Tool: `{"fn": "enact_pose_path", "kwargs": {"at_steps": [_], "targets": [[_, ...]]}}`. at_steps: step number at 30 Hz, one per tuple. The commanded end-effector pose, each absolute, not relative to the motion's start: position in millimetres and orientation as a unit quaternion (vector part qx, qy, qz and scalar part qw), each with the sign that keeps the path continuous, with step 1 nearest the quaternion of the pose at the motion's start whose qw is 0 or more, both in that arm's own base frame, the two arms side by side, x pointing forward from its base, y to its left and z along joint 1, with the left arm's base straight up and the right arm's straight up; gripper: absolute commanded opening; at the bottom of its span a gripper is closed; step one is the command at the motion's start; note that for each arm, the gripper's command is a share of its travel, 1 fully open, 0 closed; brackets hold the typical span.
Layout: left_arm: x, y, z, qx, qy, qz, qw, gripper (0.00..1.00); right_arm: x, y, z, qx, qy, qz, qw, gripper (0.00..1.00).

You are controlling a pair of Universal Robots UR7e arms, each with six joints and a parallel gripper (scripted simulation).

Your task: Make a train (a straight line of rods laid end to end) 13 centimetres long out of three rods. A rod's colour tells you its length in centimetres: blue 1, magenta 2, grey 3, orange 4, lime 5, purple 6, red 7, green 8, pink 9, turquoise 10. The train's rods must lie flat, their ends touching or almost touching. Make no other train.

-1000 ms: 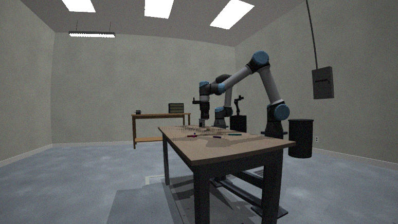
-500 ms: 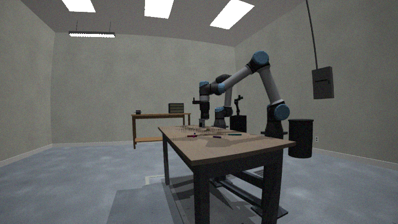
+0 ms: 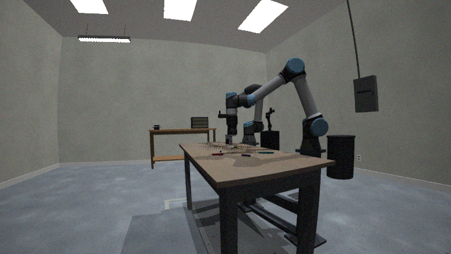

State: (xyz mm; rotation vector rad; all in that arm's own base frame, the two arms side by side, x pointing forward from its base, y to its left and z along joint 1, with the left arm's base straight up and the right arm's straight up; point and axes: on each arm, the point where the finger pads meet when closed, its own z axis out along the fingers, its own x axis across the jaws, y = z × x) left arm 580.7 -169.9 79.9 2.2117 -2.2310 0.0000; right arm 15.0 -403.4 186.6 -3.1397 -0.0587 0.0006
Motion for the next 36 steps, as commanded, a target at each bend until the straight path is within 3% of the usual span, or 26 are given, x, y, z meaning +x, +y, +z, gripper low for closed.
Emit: {"fn": "enact_pose_path", "kwargs": {"at_steps": [1, 36], "targets": [[581.1, -170.1, 80.7, 0.704, -0.71, 0.001, 0.0, 1.0, 15.1, -403.7, 187.0, -1.0, -0.019, 0.0, 0.0, 1.0], [582.5, -171.1, 80.7, 0.668, -0.745, 0.001, 0.0, 1.0, 15.1, -403.7, 187.0, -1.0, -0.019, 0.0, 0.0, 1.0]]}}
